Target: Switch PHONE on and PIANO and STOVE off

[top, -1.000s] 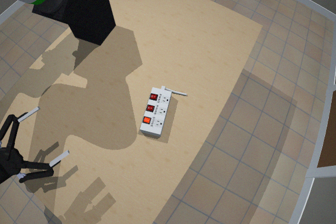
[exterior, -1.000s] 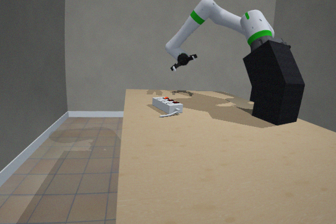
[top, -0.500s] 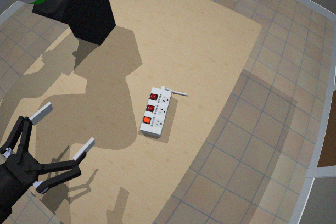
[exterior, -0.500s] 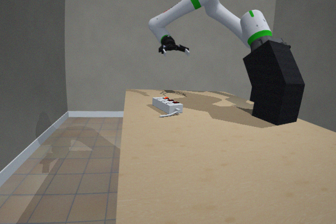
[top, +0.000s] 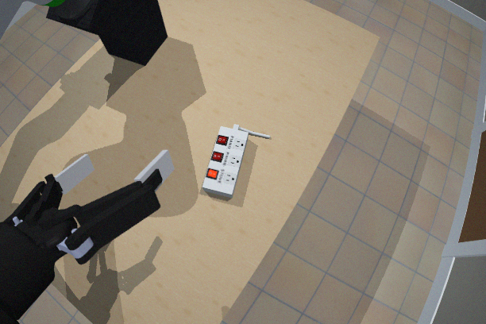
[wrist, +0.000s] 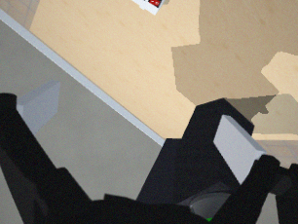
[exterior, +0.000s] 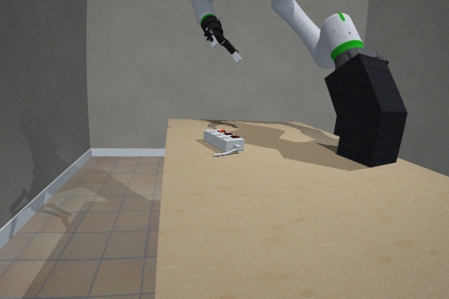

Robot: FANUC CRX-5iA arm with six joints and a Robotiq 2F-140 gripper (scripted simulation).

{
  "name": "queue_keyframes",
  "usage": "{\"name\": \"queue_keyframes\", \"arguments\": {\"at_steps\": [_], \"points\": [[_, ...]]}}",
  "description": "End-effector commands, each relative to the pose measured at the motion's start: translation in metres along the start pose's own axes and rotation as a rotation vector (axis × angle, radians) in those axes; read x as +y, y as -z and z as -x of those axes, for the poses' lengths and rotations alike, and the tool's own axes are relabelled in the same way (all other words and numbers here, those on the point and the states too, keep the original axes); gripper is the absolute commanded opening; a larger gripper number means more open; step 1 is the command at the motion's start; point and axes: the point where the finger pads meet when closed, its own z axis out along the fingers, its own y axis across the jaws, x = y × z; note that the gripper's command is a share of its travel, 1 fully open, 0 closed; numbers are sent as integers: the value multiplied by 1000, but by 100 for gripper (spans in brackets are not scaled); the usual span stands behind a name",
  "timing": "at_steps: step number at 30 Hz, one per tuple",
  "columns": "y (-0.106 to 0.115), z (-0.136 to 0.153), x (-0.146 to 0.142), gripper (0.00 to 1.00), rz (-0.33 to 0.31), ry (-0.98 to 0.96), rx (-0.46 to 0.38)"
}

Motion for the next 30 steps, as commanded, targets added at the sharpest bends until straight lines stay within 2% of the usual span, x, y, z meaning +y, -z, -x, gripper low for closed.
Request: {"name": "queue_keyframes", "arguments": {"at_steps": [1,2,3,5,8,10,11,13,14,15,16,19,20,22,23,25,26,27,28,30], "points": [[15,24,-42,100,81,247,103],[15,24,-42,100,94,287,120],[22,36,-59,100,105,331,131],[22,36,-59,100,132,415,165],[37,60,-92,100,167,547,206],[37,60,-92,100,193,631,238],[42,70,-106,100,205,674,252],[42,70,-106,100,205,674,252],[23,42,-100,100,276,778,314],[5,16,-93,100,313,795,334],[5,16,-93,100,331,821,350],[5,16,-93,100,331,821,350],[-12,-7,-86,100,378,858,376],[-12,-7,-86,100,378,858,376],[-28,-28,-79,100,424,899,397],[-28,-28,-79,100,424,899,397],[-44,-47,-73,100,468,945,415],[-44,-47,-73,100,468,945,415],[-59,-63,-67,100,510,995,429],[-59,-63,-67,100,510,995,429]]}}
